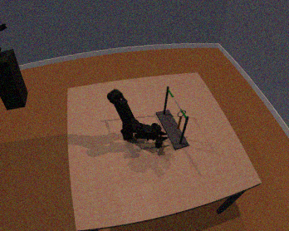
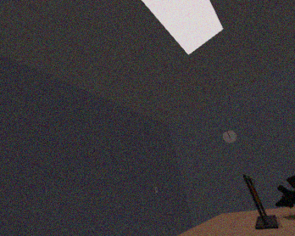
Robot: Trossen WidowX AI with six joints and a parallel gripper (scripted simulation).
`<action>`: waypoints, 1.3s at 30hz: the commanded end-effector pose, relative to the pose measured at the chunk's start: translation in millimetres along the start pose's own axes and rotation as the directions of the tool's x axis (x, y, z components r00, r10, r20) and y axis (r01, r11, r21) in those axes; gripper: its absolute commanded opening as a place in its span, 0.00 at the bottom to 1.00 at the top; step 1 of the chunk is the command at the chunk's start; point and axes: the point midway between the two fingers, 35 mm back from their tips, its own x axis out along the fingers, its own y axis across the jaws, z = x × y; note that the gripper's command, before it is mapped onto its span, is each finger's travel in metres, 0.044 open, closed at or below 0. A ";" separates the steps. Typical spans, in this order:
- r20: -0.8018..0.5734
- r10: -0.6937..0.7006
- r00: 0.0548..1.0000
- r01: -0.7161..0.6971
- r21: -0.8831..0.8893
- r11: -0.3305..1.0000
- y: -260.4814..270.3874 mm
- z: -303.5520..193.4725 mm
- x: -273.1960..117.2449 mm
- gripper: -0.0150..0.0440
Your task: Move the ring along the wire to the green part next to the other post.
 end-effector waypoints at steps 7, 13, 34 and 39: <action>0.016 0.095 0.995 -0.096 0.036 0.995 22.5 -2.1 -2.0 0.53; 0.089 0.115 0.989 -0.118 0.034 0.992 21.0 18.7 11.0 0.53; 0.201 0.154 0.967 -0.165 0.038 0.986 21.6 50.4 38.3 0.53; 0.201 0.154 0.967 -0.165 0.037 0.986 21.7 52.6 45.3 0.53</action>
